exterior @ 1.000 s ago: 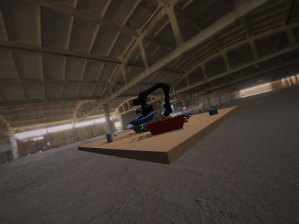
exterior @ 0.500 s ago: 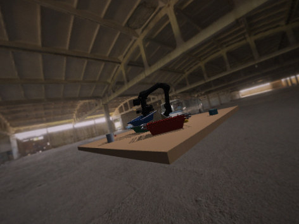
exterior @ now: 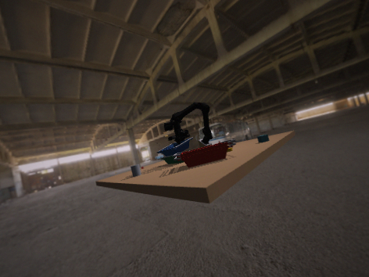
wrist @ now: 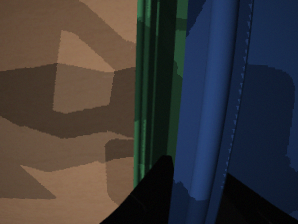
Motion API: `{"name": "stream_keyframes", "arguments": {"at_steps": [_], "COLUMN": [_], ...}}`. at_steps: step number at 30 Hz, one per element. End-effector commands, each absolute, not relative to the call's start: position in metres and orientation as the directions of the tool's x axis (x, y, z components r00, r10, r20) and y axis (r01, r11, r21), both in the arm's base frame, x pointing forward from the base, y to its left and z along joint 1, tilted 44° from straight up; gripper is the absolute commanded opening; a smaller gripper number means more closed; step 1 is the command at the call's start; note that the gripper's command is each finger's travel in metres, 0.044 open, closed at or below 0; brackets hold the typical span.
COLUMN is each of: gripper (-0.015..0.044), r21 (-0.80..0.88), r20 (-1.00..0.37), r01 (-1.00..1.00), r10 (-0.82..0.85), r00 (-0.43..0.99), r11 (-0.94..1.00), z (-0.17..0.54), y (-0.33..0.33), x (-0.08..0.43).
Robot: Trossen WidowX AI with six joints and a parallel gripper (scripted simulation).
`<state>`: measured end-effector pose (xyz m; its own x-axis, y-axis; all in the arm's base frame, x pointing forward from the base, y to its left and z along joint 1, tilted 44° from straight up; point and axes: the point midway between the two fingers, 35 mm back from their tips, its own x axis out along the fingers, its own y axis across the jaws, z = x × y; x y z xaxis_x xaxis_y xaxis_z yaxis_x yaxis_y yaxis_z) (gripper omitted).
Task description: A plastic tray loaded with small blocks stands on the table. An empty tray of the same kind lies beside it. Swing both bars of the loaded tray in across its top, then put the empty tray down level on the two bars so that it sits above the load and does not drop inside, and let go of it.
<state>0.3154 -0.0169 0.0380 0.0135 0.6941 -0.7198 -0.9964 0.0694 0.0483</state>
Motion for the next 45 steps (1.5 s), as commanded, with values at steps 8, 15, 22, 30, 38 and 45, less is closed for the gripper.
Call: {"name": "stream_keyframes", "arguments": {"at_steps": [8,15,22,30,38,45], "gripper": [0.0000,0.0000,0.0000,0.0000,0.0000,0.0000], "r21": [0.050,0.064,0.066,0.066,0.066,0.066], "r20": [-0.720,-0.719,-0.719,-0.719,-0.719,-0.719], "r01": [-0.996,-0.997,-0.997,-0.997,-0.997,-0.997], "r10": [0.694,0.695,0.695,0.695,0.695,0.695], "r00": [0.011,-0.010,-0.013,-0.013,-0.013,-0.013], "r11": [0.068,0.051,0.050,0.050,0.050,0.050], "z": [0.037,0.032,0.031,0.031,0.031,0.031], "y": [-0.016,-0.006,-0.005,-0.005,-0.005,-0.005], "x": [0.315,0.309,0.308,0.308,0.308,0.308]}}
